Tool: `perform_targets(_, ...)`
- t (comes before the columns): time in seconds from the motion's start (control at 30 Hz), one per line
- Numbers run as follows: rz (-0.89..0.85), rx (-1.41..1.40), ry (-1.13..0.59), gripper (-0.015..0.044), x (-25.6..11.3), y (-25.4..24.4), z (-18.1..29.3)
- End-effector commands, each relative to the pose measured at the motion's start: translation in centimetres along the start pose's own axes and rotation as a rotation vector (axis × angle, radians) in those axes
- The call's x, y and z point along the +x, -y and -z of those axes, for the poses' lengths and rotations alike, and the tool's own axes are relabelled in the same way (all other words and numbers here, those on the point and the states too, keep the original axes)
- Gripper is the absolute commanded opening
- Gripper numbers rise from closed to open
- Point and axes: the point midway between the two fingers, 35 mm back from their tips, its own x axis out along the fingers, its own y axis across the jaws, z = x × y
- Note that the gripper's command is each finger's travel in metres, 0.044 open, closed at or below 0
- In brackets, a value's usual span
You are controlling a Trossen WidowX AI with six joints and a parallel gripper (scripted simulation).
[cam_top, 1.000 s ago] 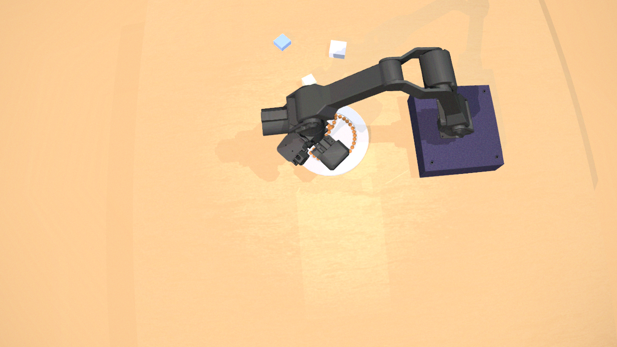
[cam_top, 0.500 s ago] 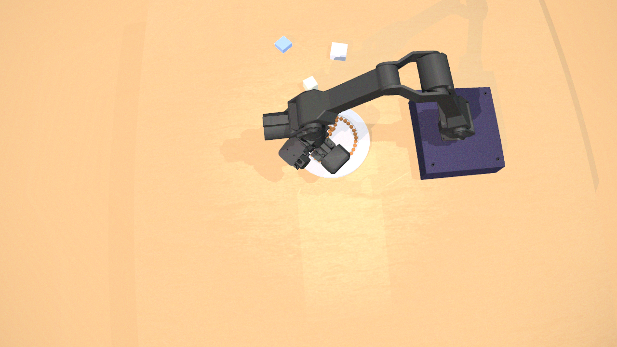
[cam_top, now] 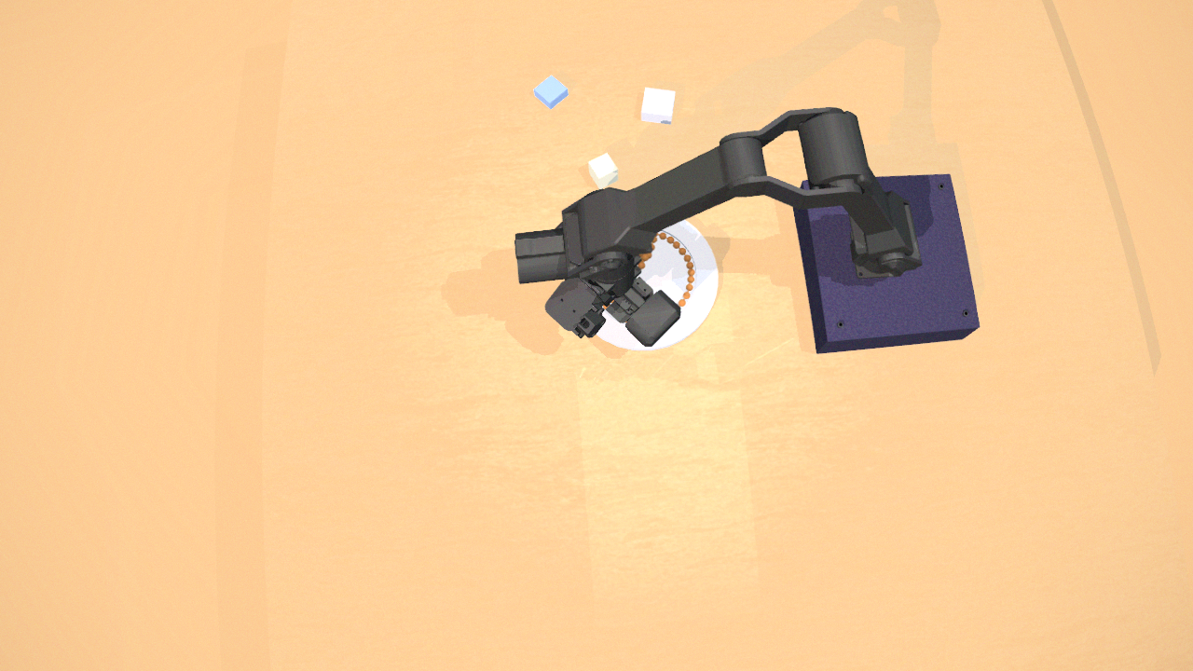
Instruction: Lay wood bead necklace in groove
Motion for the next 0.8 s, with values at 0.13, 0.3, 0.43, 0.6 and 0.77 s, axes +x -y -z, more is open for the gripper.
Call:
perform_targets(0.13, 0.0, 0.0, 0.0, 0.0, -0.04, 0.02, -0.03)
perform_targets(0.3, 0.0, 0.0, 0.0, 0.0, -0.04, 0.02, -0.03)
perform_targets(0.43, 0.0, 0.0, 0.0, 0.0, -0.04, 0.02, -0.03)
perform_targets(0.6, 0.0, 0.0, 0.0, 0.0, -0.04, 0.02, -0.03)
perform_targets(0.77, 0.0, 0.0, 0.0, 0.0, -0.04, 0.02, -0.03)
